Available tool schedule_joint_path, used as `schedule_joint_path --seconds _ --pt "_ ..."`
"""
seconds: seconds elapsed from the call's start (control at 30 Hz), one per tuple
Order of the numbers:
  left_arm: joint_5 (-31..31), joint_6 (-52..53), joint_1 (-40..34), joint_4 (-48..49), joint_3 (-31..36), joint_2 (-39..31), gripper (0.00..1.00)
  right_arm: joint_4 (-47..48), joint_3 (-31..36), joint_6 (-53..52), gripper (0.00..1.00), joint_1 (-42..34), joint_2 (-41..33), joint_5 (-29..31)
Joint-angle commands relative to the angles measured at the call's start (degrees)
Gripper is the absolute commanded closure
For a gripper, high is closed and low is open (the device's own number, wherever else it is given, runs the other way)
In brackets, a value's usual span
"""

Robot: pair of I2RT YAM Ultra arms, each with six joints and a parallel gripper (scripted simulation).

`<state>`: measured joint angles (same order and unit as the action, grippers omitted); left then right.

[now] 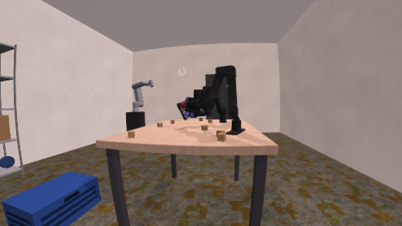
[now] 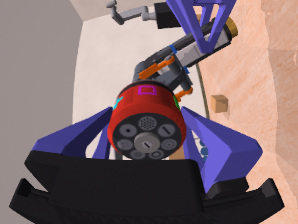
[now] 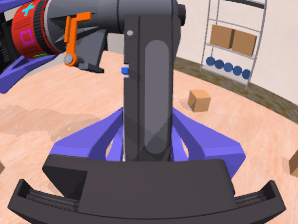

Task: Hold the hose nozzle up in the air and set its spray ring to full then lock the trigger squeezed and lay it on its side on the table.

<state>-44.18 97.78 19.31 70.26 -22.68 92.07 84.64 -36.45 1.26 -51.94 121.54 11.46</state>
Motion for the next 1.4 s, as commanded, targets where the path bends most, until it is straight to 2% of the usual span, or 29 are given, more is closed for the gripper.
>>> schedule_joint_path --seconds 0.0,0.13,0.17,0.2,0.73,0.77,0.93,1.0,1.2,1.37 --pt "0.7 13.1 -0.8 0.9 -0.6 -1.8 1.00 5.4 -1.6 -1.2 0.65 -0.3 -2.3 -0.7" --pt "0.8 16.6 -0.9 0.1 0.8 -2.2 1.00 5.4 -1.6 -1.2 0.65 -0.3 -2.3 -0.7" --pt "1.1 20.1 -0.9 0.5 -0.3 -1.9 1.00 5.4 -1.6 -1.2 0.65 -0.3 -2.3 -0.7" --pt "1.2 20.4 -0.9 0.1 -0.7 -1.9 0.08 5.4 -1.6 -1.2 0.65 -0.3 -2.3 -0.7" --pt "1.2 20.8 -0.1 -1.9 -1.0 -2.8 0.08 5.4 -1.6 -1.2 0.65 -0.3 -2.3 -0.3" --pt "-0.8 20.4 1.3 -1.6 1.9 -3.3 0.08 5.4 -1.6 -1.2 0.65 -0.3 -2.3 -0.3" --pt "-0.8 20.4 1.9 -1.6 1.5 -3.6 0.08 5.4 -1.6 -1.2 0.65 -0.3 -2.3 -0.3" --pt "-2.7 20.4 2.9 0.0 3.0 -4.6 0.08 5.4 -1.6 -1.2 0.65 -0.3 -2.3 -0.3" --pt "-1.8 20.3 2.2 -1.4 0.4 -4.8 0.08 5.4 -1.6 -1.2 0.65 -0.3 -2.3 -0.3" --pt "-1.6 7.0 2.3 -2.2 0.1 -4.5 0.08 5.4 -1.6 -1.2 0.65 -0.3 -2.3 -0.3"
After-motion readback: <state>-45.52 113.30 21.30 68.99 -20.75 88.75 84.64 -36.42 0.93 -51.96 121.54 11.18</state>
